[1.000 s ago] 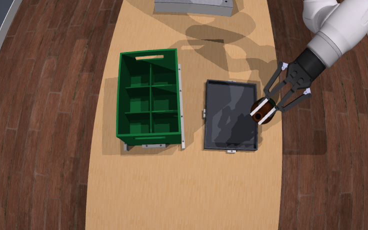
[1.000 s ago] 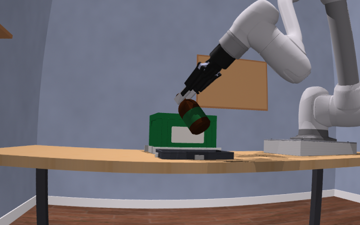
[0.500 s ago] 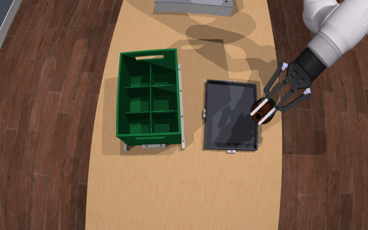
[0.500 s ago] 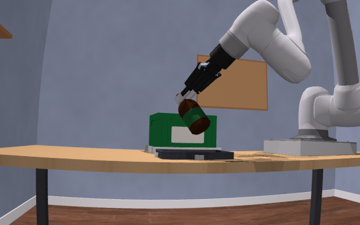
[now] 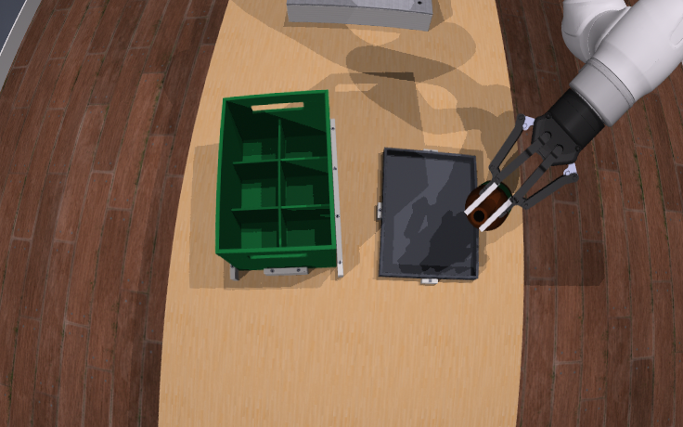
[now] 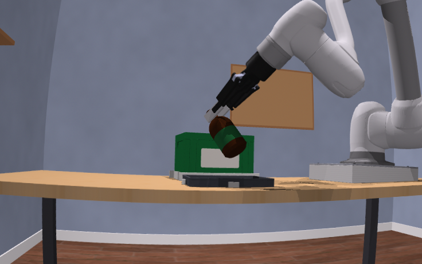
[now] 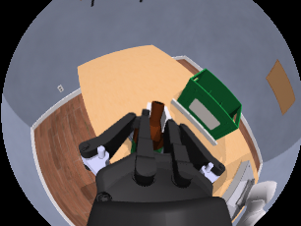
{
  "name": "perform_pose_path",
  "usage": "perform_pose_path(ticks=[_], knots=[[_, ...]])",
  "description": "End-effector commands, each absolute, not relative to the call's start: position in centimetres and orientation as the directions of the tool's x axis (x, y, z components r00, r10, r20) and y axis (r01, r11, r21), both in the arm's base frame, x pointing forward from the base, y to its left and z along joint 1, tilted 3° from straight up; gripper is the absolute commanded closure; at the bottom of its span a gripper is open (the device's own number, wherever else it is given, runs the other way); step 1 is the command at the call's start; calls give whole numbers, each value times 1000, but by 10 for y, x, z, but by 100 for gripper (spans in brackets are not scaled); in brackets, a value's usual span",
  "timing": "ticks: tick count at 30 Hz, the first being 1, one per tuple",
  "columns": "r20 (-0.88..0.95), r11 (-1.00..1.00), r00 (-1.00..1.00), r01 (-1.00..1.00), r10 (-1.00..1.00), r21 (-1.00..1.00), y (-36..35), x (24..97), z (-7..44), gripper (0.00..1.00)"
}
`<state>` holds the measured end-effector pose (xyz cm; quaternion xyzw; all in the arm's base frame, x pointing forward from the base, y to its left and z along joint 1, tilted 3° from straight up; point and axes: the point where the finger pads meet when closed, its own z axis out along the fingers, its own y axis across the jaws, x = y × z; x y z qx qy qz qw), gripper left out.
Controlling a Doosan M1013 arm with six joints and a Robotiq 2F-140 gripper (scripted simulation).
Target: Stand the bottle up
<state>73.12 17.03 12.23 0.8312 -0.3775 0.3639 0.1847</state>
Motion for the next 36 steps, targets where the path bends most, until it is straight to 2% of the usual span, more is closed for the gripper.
perform_pose_path(ticks=[1,36], knots=[[744,-647,450,-762,-493,32,170,731,122,90],[822,-644,390,-764,-416,37,170,729,120,90]])
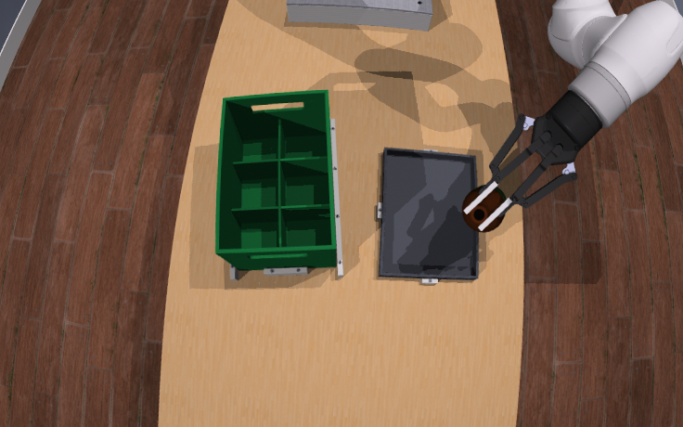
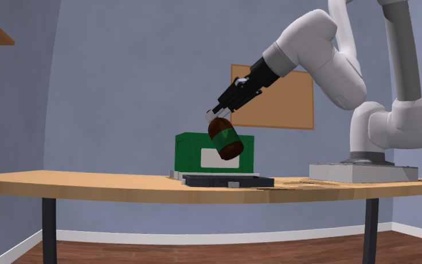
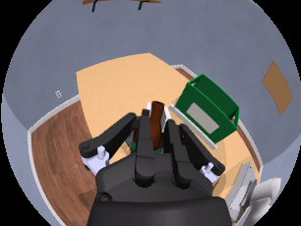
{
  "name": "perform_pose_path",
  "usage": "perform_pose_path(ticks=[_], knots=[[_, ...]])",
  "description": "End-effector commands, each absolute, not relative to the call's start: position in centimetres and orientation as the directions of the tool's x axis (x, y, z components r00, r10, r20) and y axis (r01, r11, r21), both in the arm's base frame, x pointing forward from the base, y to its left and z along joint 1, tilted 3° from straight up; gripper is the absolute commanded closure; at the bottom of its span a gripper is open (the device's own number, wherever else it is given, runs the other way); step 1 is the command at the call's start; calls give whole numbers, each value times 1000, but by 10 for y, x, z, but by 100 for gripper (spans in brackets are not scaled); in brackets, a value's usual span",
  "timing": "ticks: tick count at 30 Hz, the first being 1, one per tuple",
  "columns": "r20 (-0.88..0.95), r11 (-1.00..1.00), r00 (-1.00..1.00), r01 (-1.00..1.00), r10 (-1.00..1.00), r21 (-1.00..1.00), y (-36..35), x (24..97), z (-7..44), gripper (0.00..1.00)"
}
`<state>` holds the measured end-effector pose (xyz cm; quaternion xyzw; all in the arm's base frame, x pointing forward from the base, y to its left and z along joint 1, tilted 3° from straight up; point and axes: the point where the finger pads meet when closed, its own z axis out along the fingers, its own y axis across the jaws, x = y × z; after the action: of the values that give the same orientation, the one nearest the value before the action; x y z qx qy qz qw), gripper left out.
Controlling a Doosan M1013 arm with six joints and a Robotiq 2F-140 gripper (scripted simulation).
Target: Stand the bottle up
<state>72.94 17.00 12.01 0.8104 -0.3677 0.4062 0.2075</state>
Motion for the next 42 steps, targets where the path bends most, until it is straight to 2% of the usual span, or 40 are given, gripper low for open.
perform_pose_path(ticks=[1,42], knots=[[825,-644,386,-764,-412,36,170,729,120,90],[849,-647,362,-762,-385,32,172,729,120,90]])
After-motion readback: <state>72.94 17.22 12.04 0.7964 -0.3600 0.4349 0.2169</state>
